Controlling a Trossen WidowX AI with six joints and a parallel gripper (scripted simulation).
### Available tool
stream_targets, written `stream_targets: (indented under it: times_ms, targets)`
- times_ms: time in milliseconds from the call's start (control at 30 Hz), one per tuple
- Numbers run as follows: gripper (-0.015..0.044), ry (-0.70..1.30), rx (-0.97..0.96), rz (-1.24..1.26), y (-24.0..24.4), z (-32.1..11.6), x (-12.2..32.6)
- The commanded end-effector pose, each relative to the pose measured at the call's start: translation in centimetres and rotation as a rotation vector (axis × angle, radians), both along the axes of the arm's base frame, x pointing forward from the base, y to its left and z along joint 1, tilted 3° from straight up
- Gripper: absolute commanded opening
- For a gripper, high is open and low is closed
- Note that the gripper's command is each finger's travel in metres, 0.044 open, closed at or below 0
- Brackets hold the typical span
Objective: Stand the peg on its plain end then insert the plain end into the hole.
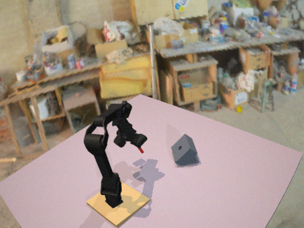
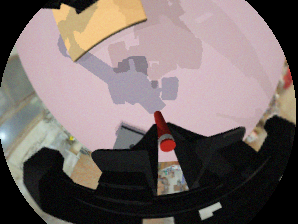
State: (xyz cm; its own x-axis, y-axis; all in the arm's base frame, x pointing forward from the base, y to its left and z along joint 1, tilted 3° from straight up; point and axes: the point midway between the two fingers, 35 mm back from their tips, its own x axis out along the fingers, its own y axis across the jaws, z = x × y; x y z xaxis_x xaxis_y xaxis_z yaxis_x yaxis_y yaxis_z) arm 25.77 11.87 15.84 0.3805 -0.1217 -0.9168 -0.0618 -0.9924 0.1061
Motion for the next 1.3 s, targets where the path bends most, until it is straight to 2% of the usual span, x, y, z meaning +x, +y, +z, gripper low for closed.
stream_targets:
  times_ms: [0, 967, 1267]
  targets:
    - [0.0, -0.042, -0.021, -0.005, -0.3, 0.4, 1.1]
    - [0.0, -0.304, -0.231, -0.107, -4.6, 3.1, 8.2]
    - [0.0, -0.31, -0.237, -0.111, -5.2, 2.3, 9.2]
